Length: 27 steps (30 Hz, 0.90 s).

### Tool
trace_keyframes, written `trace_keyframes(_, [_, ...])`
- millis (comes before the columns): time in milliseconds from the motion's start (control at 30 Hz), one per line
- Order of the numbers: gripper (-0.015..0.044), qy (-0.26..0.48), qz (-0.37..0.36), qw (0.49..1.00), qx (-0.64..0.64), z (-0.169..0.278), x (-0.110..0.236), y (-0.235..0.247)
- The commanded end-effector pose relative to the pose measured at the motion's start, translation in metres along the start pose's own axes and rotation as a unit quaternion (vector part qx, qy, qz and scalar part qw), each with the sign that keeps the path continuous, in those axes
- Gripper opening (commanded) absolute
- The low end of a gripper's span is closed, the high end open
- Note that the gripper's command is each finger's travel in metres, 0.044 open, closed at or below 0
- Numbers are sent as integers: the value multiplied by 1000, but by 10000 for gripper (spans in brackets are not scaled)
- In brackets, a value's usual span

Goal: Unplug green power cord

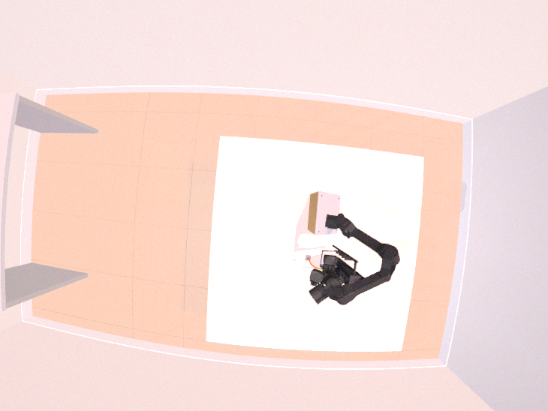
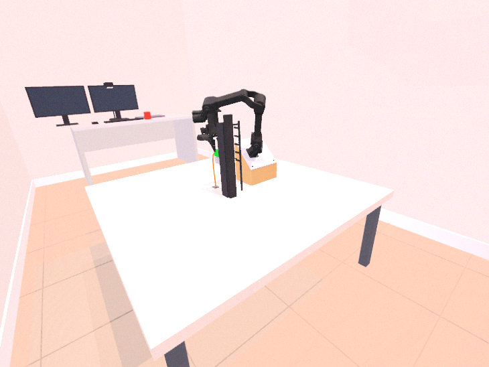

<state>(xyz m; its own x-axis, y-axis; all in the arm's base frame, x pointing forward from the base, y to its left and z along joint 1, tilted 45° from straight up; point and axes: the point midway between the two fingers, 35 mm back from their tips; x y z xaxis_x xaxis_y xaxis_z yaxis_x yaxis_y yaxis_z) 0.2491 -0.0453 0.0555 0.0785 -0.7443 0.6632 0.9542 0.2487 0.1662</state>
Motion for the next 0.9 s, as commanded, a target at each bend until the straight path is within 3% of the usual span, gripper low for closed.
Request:
trace_keyframes(0, [0, -39, 4, 999, 0, -33, 11, -8])
trace_keyframes(200, [0, -39, 4, 999, 0, -42, 13, -11])
trace_keyframes(400, [157, -37, 4, 999, -3, -35, 10, -10])
trace_keyframes(867, [160, -37, 3, 999, -1, -35, 17, -10])
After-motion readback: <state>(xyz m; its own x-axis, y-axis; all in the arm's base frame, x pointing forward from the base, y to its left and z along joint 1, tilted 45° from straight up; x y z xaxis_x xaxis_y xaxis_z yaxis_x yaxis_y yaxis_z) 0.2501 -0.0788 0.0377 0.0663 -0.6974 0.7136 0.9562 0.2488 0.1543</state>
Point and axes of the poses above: the point midway between the two fingers, 35 mm back from their tips, its own x axis back along the fingers, its own y axis across the jaws, z = x × y, and after that the axes turned 14 degrees about x, right-handed
